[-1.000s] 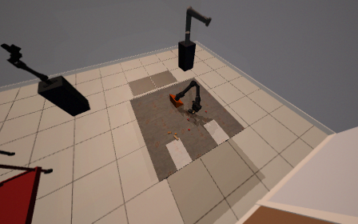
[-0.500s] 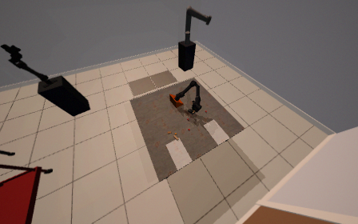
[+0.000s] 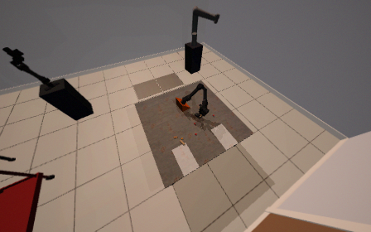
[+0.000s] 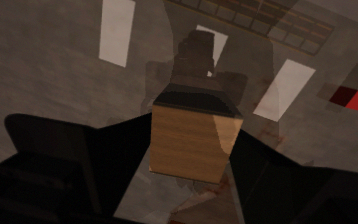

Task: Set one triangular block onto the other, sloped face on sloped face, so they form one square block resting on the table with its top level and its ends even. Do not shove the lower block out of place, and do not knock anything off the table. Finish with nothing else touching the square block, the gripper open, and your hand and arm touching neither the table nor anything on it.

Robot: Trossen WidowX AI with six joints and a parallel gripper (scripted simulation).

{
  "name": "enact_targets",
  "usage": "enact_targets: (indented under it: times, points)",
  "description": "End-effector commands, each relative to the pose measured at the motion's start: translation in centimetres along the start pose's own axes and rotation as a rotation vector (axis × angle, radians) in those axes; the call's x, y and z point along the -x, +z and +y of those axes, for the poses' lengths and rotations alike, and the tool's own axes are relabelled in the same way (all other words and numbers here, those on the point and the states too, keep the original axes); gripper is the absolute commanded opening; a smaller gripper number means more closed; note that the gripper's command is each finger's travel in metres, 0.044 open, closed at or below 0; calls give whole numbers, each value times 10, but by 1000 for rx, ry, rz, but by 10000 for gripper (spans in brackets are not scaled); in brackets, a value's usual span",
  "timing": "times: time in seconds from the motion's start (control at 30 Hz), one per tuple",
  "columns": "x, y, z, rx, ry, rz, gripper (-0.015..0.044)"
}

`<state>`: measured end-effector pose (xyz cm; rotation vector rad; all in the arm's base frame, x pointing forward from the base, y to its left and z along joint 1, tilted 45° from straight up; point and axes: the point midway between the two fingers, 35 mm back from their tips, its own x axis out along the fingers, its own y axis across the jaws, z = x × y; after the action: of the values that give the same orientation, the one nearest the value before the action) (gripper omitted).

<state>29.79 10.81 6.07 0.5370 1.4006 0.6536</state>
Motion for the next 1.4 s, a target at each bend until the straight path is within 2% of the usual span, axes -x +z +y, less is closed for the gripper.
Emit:
enact_targets:
  times: [0.0, 0.93, 1.37]
  points:
    - [1, 1, 0, 2, -7, -7, 0]
    - [1, 1, 0, -1, -2, -1, 0]
    - [1, 1, 0, 0, -4, -2, 341]
